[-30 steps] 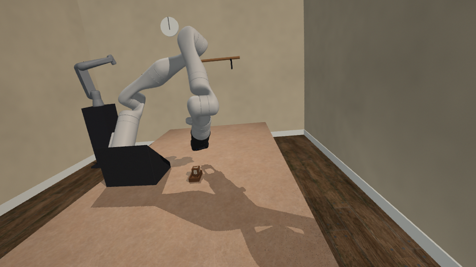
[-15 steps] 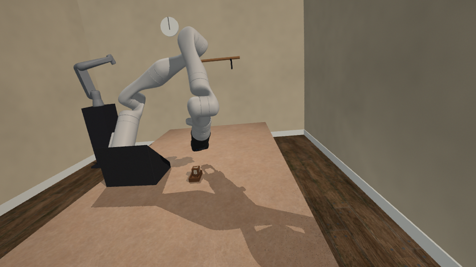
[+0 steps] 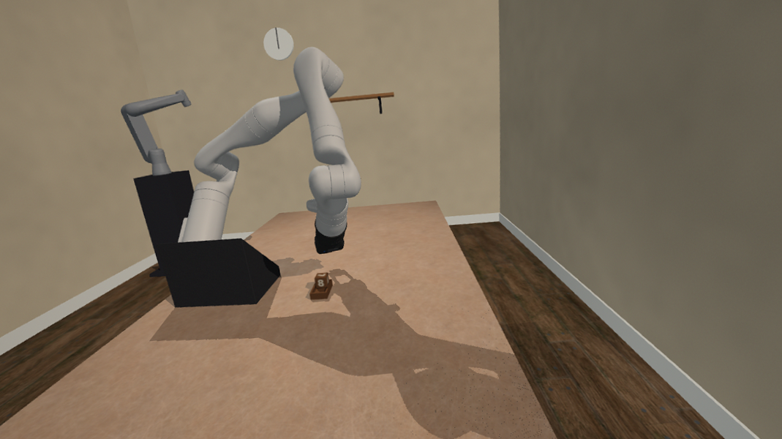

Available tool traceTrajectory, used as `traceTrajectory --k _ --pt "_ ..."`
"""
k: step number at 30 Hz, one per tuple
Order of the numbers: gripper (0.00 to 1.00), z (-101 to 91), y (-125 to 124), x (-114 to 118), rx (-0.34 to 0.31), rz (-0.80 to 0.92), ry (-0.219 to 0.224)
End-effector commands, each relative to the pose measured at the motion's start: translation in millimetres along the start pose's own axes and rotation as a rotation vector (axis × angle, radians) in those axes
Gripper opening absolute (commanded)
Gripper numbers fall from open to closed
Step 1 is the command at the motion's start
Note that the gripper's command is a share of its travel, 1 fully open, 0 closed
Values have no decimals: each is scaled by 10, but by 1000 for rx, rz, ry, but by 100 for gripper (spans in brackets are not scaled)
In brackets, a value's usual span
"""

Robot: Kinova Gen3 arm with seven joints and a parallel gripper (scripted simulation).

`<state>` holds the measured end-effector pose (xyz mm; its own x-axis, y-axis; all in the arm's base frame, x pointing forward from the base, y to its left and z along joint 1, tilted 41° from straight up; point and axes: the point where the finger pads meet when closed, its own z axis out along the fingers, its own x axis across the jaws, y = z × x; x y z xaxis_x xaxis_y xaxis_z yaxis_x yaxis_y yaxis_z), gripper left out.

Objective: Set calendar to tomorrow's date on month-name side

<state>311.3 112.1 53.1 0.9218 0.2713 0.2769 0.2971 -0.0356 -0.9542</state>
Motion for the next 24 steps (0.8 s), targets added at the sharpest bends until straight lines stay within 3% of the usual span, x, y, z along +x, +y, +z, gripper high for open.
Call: traceTrajectory --k 1,24 --pt "57 39 30 -10 4 3 -2" --pt "57 263 253 -11 4 3 -2"
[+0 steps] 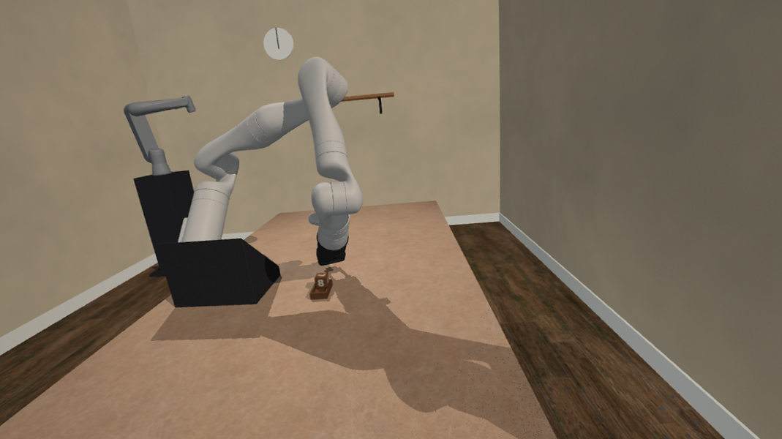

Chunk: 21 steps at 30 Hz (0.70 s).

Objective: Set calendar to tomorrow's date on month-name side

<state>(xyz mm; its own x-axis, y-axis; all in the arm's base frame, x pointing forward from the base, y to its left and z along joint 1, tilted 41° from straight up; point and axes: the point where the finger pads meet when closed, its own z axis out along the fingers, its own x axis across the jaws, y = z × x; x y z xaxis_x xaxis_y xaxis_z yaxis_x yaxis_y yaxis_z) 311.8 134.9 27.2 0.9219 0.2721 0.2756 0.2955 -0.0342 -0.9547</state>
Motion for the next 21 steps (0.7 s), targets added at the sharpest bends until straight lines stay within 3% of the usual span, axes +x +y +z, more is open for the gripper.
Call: traceTrajectory --k 1,21 --pt "57 24 20 -6 2 2 -1" --pt "57 81 77 -6 2 2 -1"
